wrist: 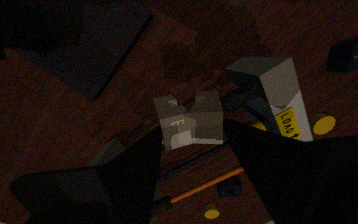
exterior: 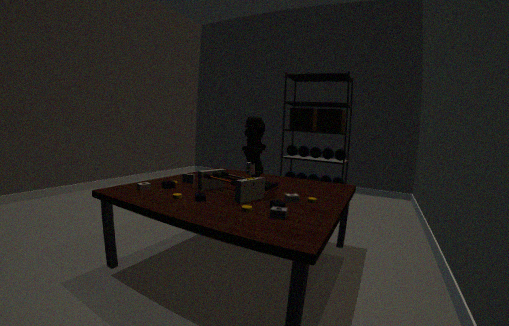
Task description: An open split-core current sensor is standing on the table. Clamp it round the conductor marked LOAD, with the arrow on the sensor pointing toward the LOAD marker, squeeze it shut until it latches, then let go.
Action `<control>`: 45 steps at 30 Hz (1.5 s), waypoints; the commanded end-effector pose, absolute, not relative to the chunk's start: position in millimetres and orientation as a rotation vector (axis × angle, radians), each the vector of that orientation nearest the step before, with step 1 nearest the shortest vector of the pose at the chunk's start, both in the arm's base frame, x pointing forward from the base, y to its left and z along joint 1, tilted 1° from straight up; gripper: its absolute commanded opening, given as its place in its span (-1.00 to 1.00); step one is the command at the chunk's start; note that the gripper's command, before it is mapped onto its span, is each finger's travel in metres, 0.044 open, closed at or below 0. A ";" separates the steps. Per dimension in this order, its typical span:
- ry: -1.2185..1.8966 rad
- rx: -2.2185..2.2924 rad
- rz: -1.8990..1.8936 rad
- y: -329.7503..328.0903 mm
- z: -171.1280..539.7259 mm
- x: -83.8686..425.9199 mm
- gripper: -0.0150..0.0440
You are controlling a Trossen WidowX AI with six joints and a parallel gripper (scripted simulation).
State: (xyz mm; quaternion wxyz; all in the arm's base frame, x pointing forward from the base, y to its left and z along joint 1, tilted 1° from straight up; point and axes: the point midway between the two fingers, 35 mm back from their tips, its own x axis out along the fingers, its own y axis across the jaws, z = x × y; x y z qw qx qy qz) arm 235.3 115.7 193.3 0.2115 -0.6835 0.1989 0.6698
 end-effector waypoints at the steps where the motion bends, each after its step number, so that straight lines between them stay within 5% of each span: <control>1: 0.673 -1.809 1.749 115.0 193.5 239.2 -0.49; 45: 1.355 -0.669 0.590 111.7 189.9 270.0 -0.49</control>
